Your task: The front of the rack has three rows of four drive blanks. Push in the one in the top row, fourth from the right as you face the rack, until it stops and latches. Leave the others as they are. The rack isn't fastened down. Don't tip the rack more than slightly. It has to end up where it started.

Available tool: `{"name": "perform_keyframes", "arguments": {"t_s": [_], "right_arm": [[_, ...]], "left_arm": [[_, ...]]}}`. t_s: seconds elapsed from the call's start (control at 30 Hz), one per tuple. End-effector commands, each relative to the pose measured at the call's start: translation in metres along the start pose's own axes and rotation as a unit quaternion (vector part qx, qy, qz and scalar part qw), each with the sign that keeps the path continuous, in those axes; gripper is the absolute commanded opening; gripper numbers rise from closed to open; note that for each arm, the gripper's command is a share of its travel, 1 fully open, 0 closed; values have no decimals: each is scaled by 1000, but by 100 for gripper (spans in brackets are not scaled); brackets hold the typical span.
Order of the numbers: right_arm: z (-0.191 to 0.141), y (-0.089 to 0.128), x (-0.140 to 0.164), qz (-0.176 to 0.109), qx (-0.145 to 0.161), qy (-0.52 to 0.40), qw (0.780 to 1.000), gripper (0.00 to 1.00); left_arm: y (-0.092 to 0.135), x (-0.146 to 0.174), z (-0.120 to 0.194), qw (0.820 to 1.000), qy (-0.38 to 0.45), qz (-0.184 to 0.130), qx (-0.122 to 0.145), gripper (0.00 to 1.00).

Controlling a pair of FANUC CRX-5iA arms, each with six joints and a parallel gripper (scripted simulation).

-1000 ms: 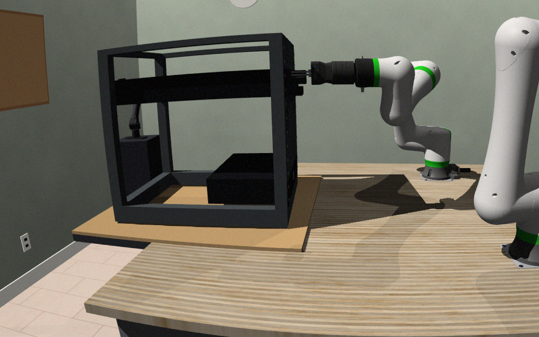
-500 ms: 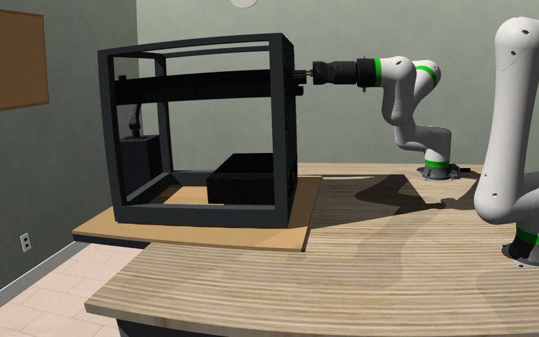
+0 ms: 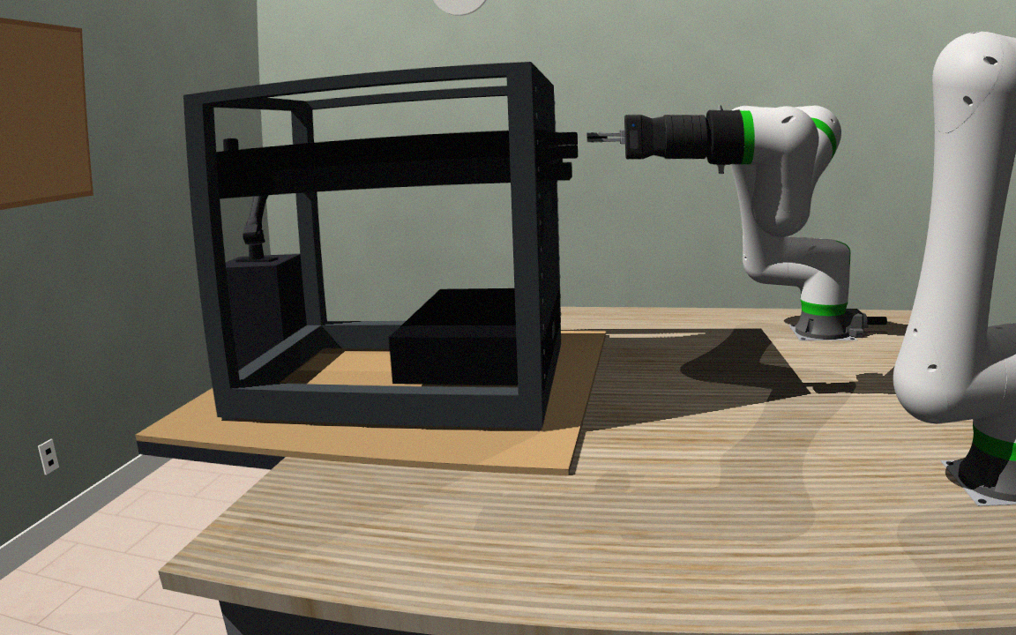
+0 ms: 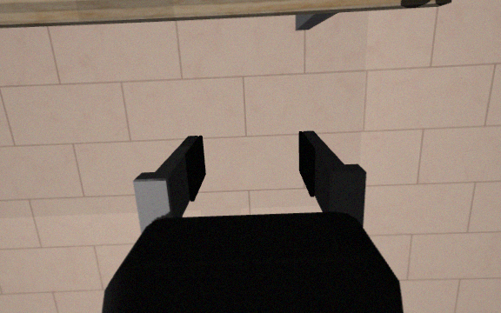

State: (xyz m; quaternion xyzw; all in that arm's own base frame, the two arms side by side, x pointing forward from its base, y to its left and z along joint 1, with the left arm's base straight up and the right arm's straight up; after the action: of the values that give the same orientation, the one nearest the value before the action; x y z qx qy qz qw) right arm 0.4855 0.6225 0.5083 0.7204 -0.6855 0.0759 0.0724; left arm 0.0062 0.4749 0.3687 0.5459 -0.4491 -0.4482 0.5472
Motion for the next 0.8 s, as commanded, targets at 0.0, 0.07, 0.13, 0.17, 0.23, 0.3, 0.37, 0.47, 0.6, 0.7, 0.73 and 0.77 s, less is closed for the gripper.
{"name": "perform_keyframes", "arguments": {"t_s": [0.0,0.07,0.13,0.17,0.23,0.3,0.37,0.47,0.6,0.7,0.73,0.77], "right_arm": [[-1,23,2,0,1,-1,1000,0],[-1,29,1,0,1,-1,1000,0],[-1,32,1,0,1,-1,1000,0],[-1,32,1,0,1,-1,1000,0],[-1,32,1,0,1,-1,1000,0],[-1,32,2,0,1,-1,1000,0],[-1,32,2,0,1,-1,1000,100],[-1,32,2,0,1,-1,1000,100],[-1,32,2,0,1,-1,1000,100],[-1,32,2,0,1,-1,1000,100],[-1,32,2,0,1,-1,1000,100],[-1,32,2,0,1,-1,1000,100]], "left_arm": [[1,0,0,1000,0,-1,0,100],[1,0,0,1000,0,-1,0,100],[1,0,0,1000,0,-1,0,100],[1,0,0,1000,0,-1,0,100],[1,0,0,1000,0,-1,0,100],[1,0,0,1000,0,-1,0,100],[1,0,0,1000,0,-1,0,100],[1,0,0,1000,0,-1,0,100],[1,0,0,1000,0,-1,0,100],[1,0,0,1000,0,-1,0,100],[1,0,0,1000,0,-1,0,100],[1,0,0,1000,0,-1,0,100]]}}
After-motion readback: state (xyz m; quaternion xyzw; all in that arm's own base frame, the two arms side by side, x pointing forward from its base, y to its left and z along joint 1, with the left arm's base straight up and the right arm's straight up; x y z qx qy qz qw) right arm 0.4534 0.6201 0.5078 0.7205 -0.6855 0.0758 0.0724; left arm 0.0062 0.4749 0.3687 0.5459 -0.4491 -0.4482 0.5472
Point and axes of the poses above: on each arm, the point where the finger pads meet when closed, its own y axis back along the fingers, its own z axis across the jaws, x = y × z, the point moved 8 cm from there along y, back along the fingers, and after that the axes turned 12 degrees about y, right-handed, at the moved point
